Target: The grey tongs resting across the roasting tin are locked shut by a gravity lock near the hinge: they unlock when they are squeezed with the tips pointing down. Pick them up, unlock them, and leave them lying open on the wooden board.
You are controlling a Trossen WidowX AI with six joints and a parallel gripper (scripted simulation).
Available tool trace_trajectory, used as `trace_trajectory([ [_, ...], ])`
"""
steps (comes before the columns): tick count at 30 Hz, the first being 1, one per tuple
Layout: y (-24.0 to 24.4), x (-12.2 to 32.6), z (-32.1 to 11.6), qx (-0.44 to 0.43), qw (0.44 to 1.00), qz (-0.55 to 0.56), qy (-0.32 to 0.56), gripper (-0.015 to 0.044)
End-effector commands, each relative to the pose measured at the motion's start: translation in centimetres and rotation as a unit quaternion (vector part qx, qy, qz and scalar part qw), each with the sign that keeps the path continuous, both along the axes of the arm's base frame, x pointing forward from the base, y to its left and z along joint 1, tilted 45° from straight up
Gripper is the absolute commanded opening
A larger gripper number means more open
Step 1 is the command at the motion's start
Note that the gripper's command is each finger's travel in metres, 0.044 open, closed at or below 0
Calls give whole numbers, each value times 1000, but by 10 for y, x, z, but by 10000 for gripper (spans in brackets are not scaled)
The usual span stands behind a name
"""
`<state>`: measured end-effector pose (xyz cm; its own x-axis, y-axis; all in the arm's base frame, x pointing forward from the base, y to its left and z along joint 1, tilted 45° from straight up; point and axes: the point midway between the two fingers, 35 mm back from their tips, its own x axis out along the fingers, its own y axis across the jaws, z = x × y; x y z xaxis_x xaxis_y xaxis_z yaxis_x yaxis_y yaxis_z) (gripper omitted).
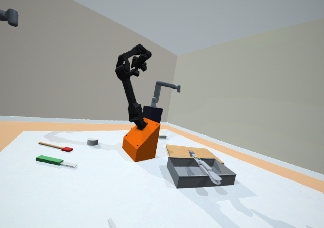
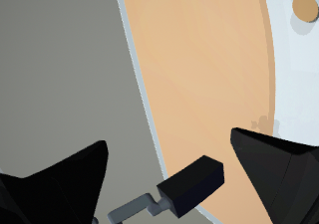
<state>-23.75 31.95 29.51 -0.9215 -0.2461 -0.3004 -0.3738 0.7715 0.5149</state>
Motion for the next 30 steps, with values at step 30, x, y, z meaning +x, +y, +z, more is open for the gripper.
trace_trajectory([
  [30,82,303,-215,482,831,65,-269,260],
])
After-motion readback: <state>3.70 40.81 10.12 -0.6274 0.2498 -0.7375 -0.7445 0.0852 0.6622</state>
